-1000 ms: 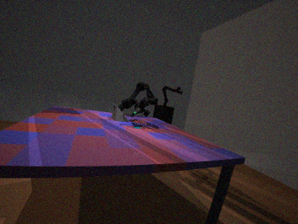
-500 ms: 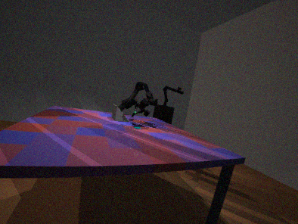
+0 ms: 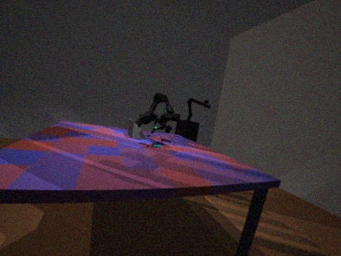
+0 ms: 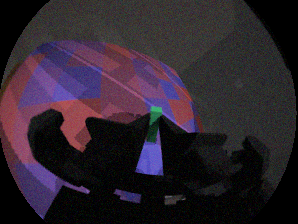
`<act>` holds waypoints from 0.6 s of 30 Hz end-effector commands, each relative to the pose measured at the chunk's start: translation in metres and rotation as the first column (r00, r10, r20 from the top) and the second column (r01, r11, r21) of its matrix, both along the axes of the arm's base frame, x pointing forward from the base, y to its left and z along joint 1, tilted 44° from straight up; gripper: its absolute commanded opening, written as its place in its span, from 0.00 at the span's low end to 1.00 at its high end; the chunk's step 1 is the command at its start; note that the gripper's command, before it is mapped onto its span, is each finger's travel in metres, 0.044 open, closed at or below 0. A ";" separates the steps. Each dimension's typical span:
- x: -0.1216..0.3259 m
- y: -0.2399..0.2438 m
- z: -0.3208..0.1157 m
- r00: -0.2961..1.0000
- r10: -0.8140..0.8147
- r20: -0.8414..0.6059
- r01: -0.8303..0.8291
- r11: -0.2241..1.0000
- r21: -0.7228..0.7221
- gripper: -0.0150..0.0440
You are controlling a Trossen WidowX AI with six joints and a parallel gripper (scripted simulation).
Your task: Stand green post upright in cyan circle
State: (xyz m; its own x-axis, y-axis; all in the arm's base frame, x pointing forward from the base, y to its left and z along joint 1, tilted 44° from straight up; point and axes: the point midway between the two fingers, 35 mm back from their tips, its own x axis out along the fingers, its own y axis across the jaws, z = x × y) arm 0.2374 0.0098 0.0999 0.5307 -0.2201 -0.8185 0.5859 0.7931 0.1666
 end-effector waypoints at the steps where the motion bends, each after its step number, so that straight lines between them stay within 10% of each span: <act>1: -0.001 0.000 0.000 0.999 -0.017 0.028 0.018 1.000 -0.006 0.29; 18: 0.000 0.001 0.006 0.988 -0.063 0.141 0.066 0.998 -0.018 0.29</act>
State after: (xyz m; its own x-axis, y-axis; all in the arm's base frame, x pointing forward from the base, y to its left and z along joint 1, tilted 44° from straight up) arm 0.2382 0.0113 0.1059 0.6111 -0.2645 -0.7461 0.6016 0.7677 0.2206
